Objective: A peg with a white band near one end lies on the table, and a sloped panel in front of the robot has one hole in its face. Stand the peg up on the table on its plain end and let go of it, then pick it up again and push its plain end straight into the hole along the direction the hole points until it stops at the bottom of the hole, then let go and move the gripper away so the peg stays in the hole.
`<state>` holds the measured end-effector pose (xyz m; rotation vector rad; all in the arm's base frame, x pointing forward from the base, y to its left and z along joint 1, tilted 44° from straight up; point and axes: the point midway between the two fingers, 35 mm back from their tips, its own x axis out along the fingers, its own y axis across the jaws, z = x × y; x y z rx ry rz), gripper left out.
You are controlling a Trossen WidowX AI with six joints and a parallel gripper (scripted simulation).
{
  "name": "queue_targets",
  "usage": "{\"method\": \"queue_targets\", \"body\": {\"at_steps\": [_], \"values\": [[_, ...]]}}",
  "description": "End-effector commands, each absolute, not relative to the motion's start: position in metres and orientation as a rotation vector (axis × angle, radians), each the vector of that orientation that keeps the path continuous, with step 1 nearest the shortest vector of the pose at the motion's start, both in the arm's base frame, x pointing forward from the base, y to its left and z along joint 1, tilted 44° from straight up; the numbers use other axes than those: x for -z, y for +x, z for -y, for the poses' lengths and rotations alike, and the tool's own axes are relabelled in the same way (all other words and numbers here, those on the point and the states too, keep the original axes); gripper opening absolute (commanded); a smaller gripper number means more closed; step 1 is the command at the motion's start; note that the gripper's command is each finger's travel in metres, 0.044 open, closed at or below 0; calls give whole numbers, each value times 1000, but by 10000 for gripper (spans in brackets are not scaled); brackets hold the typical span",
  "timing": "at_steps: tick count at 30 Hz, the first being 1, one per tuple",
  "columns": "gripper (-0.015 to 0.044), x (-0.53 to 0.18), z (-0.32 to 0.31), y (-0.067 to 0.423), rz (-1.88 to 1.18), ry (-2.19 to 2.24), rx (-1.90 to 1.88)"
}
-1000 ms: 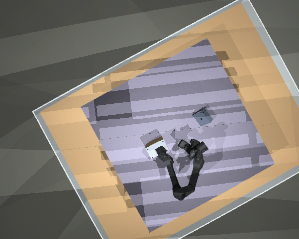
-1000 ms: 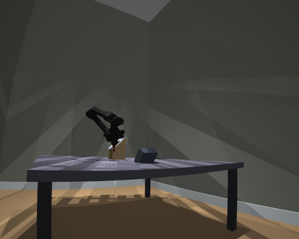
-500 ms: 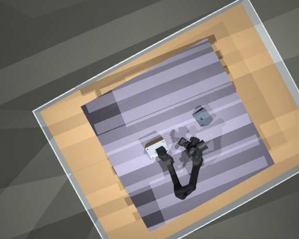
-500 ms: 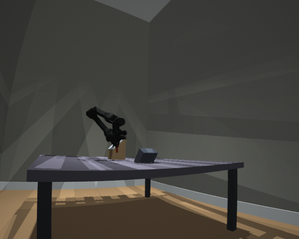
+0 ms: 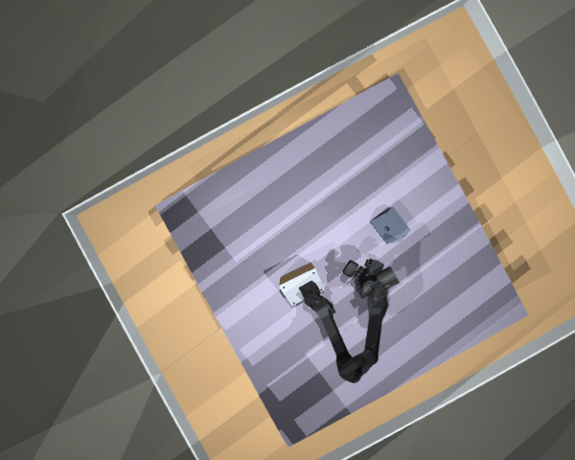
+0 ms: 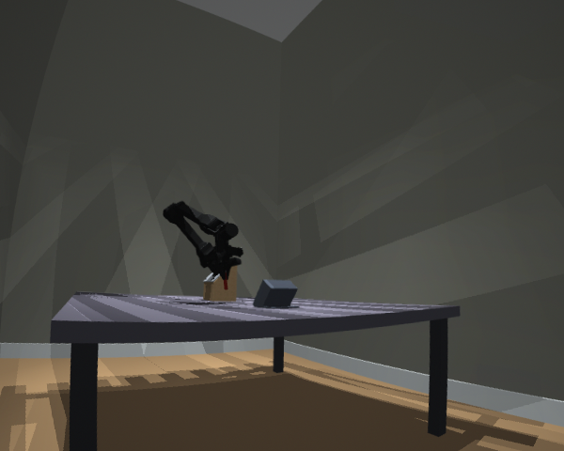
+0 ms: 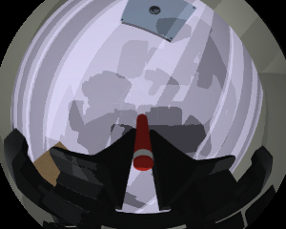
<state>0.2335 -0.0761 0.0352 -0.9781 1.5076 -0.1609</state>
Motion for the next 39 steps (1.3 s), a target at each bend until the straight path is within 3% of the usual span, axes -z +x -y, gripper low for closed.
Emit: {"method": "queue_targets", "body": {"at_steps": [1, 39], "values": [[0, -28, 75, 234, -1503, -992, 138], [0, 2, 60, 262, -1341, -1092, 37]]}}
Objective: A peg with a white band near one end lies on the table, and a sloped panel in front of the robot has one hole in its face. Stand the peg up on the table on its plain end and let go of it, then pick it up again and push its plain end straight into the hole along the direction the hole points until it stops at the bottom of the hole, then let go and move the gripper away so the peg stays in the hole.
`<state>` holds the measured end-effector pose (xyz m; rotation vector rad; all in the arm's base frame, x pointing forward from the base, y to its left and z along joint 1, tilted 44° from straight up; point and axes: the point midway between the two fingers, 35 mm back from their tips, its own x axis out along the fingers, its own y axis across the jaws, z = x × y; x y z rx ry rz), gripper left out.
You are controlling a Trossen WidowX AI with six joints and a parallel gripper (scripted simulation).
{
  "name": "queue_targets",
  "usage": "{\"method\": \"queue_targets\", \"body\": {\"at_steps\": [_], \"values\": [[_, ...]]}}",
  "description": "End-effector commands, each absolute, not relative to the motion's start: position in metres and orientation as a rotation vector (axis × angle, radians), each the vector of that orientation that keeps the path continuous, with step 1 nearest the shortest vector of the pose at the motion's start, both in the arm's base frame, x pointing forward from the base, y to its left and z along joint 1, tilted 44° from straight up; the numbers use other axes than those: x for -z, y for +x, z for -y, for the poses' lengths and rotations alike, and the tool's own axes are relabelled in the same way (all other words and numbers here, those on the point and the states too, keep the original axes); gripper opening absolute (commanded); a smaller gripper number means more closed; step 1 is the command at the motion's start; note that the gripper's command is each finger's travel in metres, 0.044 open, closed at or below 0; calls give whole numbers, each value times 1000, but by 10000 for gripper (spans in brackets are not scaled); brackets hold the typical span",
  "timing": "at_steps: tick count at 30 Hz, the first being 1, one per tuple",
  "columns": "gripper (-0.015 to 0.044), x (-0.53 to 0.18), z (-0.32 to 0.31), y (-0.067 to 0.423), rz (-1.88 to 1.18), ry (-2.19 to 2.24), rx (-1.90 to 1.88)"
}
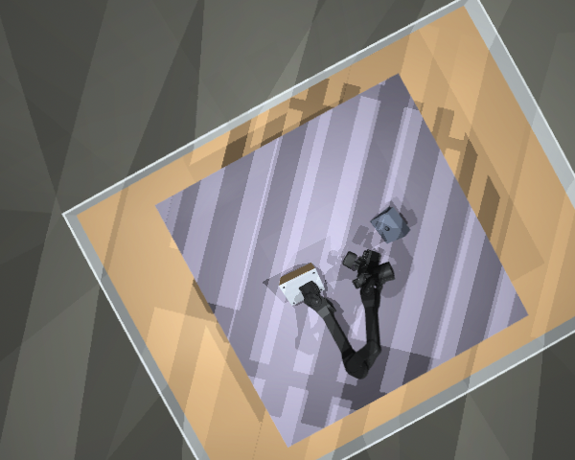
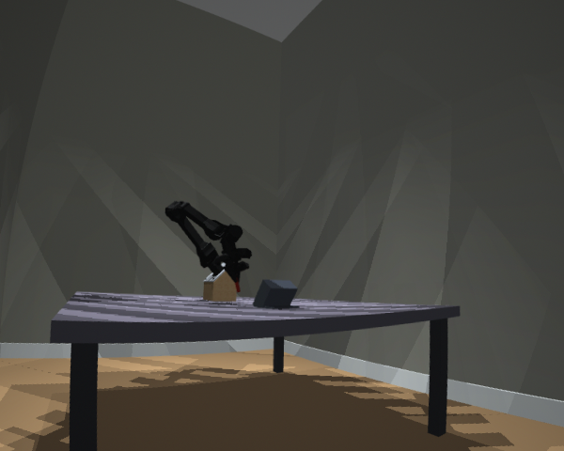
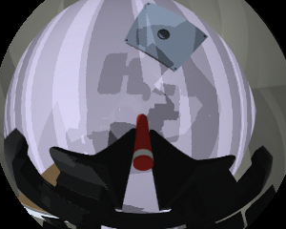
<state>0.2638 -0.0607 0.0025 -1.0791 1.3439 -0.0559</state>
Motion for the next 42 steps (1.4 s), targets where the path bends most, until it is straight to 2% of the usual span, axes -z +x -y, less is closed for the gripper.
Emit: {"method": "queue_targets", "body": {"at_steps": [1, 42], "values": [[0, 3, 59, 263, -1337, -1095, 35], [0, 23, 42, 285, -1150, -1217, -49]]}}
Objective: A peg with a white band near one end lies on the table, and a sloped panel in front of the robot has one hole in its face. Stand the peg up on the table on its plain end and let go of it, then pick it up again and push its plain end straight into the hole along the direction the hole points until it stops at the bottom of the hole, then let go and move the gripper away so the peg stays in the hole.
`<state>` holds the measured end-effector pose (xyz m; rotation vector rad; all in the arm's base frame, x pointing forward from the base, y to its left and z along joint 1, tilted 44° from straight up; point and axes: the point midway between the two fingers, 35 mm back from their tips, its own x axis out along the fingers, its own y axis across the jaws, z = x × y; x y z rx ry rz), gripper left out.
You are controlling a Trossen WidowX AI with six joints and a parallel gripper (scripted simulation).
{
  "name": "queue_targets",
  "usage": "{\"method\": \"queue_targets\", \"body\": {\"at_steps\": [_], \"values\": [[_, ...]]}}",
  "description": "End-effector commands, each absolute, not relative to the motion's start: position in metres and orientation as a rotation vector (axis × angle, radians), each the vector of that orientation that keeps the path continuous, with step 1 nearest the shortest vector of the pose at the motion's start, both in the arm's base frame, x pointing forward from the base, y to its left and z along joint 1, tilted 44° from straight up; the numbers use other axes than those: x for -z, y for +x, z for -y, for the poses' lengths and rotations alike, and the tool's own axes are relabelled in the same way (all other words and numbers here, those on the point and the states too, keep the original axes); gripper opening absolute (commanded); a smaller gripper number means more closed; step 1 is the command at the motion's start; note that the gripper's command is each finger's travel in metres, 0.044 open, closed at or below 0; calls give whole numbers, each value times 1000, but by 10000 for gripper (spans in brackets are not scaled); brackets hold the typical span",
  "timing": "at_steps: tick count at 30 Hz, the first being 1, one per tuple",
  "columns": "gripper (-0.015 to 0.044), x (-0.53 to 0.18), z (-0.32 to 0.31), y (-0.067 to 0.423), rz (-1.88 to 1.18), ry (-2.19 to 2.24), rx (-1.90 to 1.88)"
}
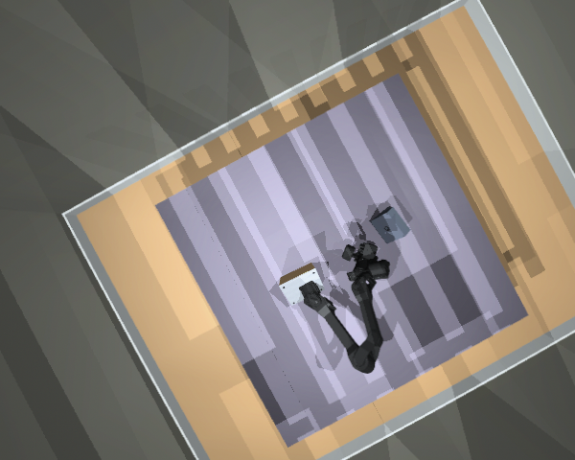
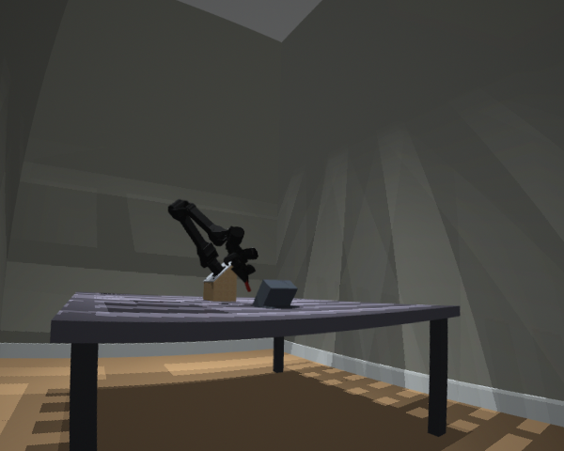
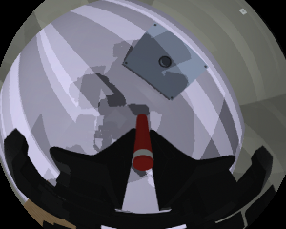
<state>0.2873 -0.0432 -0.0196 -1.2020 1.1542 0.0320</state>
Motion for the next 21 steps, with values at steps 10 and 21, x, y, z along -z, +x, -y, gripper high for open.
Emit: {"method": "queue_targets", "body": {"at_steps": [10, 21], "values": [[0, 26, 38, 289, -1102, -1248, -65], [0, 28, 33, 293, -1050, -1283, -81]]}}
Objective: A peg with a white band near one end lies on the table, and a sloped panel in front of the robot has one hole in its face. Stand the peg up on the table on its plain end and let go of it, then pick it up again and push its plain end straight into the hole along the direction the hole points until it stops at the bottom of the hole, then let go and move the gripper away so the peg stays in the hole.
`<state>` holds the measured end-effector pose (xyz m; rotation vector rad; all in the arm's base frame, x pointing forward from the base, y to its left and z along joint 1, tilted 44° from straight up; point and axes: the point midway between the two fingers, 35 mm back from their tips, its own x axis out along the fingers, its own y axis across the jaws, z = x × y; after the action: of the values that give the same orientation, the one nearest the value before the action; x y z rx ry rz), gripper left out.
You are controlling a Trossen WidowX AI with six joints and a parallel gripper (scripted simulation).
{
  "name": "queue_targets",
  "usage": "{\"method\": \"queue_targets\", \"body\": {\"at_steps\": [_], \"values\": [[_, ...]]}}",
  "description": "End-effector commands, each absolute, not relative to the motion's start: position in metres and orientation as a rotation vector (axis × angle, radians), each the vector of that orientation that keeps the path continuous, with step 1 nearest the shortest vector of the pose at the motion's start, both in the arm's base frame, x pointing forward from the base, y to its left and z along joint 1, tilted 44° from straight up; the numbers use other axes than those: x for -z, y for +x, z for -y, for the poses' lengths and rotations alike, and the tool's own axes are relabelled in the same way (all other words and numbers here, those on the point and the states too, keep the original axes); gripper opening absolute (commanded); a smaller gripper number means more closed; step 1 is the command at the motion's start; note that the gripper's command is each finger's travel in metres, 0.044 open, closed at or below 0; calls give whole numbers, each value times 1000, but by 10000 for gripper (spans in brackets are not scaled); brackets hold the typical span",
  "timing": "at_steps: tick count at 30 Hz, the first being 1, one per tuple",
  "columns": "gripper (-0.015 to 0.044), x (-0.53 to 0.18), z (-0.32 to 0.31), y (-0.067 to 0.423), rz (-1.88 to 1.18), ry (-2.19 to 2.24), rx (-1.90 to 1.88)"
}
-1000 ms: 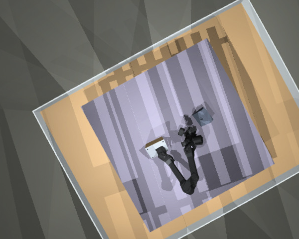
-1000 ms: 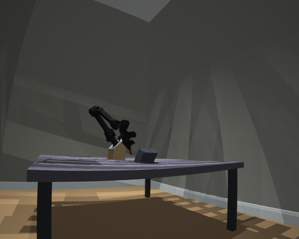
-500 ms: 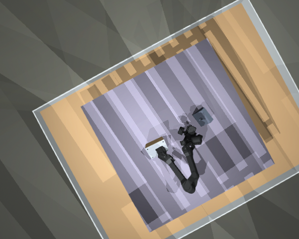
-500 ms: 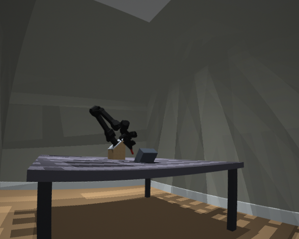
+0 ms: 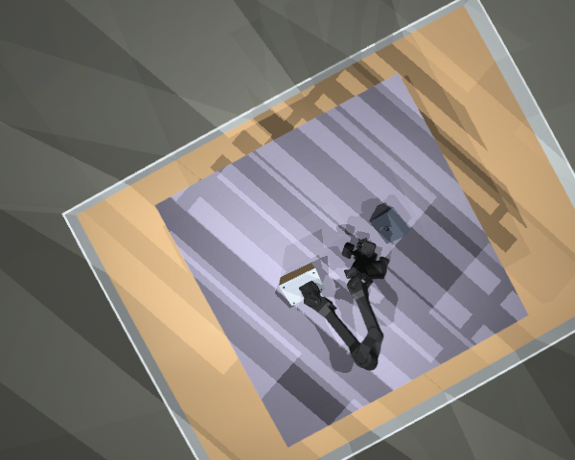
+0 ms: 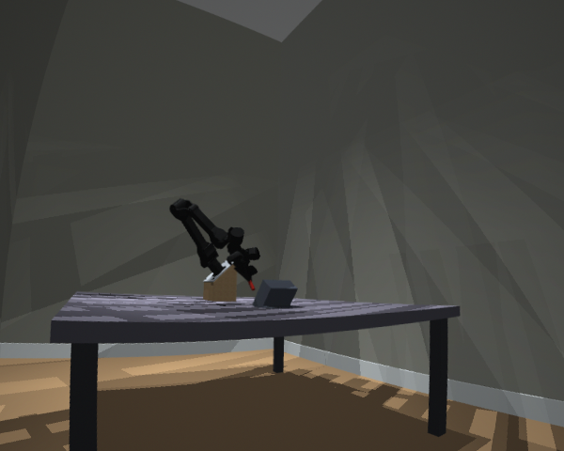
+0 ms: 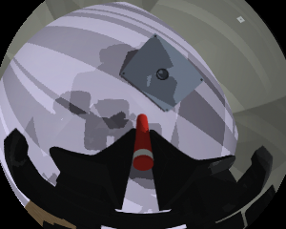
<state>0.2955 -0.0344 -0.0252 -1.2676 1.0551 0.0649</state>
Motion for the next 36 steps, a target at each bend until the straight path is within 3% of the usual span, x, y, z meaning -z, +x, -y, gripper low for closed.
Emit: {"method": "queue_targets", "body": {"at_steps": [1, 36], "values": [[0, 29, 33, 293, -1045, -1286, -82], [0, 32, 23, 308, -903, -1378, -114]]}}
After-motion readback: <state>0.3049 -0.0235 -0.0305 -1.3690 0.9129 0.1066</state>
